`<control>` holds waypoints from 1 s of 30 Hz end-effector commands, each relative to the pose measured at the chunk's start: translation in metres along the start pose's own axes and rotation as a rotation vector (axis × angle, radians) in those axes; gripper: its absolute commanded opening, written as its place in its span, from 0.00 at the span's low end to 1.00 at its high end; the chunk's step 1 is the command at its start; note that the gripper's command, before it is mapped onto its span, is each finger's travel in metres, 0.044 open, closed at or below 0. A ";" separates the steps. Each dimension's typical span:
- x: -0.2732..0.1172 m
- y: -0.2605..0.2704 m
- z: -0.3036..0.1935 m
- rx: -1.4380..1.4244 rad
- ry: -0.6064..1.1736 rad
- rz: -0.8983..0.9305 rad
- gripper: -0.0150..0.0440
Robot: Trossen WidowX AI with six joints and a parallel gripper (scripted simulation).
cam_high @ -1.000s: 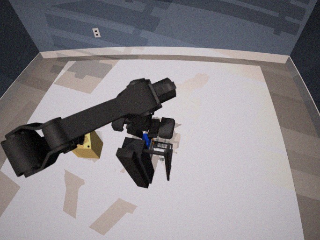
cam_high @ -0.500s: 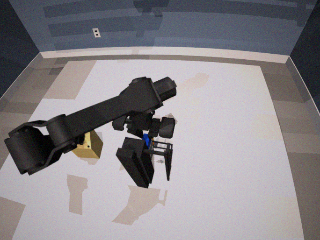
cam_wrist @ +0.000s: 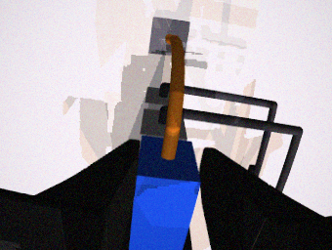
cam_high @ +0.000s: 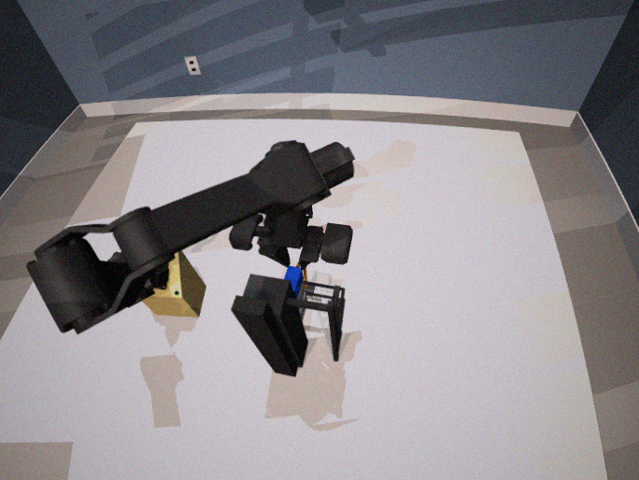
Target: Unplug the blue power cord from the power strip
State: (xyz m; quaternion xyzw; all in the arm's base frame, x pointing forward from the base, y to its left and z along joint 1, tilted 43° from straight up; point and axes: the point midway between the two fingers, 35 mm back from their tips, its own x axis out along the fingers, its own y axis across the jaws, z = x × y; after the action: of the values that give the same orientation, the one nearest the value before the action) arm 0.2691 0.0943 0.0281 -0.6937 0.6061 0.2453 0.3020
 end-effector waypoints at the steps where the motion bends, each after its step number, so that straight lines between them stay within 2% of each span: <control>1: -0.008 -0.001 0.022 0.003 -0.048 -0.005 0.25; 11: -0.011 0.001 0.038 0.003 -0.048 -0.005 0.25; 12: -0.001 0.000 0.020 0.024 -0.033 0.015 0.30; 17: -0.001 0.000 0.020 0.024 -0.033 0.015 0.52; 30: -0.013 0.001 0.021 0.002 -0.044 -0.006 0.53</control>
State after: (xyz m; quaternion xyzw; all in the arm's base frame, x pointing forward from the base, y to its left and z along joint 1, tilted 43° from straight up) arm 0.2673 0.1128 0.0169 -0.6831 0.6066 0.2554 0.3165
